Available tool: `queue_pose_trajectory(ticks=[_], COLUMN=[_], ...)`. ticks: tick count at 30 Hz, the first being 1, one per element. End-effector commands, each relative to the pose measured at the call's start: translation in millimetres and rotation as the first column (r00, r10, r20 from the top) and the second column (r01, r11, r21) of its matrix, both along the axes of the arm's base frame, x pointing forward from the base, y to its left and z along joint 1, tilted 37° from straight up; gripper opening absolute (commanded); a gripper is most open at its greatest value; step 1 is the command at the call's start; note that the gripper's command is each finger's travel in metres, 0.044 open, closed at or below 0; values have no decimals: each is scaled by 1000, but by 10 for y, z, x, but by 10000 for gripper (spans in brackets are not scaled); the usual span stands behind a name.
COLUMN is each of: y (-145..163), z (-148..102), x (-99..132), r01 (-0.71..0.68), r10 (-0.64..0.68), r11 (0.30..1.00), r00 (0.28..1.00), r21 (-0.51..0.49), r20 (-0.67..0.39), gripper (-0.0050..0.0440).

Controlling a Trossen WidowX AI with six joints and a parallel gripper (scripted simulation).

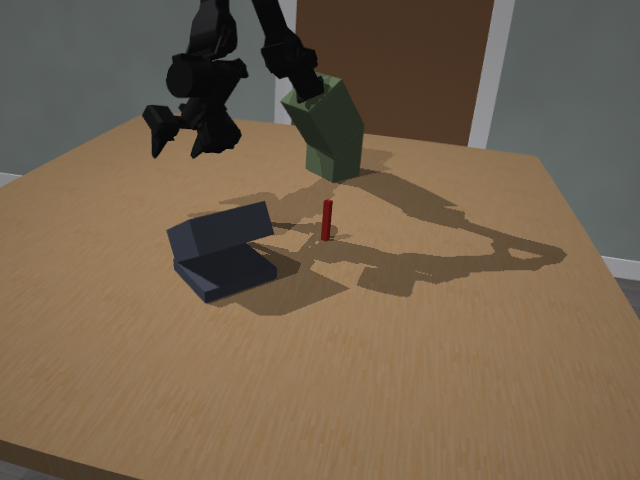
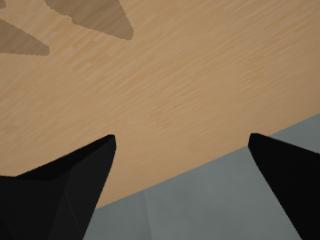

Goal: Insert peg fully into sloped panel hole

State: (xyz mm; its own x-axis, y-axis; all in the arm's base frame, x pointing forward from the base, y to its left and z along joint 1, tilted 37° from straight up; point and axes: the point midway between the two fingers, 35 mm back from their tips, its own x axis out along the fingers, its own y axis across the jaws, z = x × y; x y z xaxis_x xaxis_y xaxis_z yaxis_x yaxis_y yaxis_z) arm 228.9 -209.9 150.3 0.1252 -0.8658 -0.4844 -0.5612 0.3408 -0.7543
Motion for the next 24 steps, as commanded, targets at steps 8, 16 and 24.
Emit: queue_pose_trajectory(ticks=[8, 16, 24], y=[315, 522, 819], z=[-130, -233, -372], x=[334, 484, 650], r01=[-217, -335, -478], r10=[223, 348, 500], r11=[975, 937, 864], r00=[960, 897, 773], r21=[53, 94, 158], r20=[-171, -271, -391], gripper=[440, 440, 440])
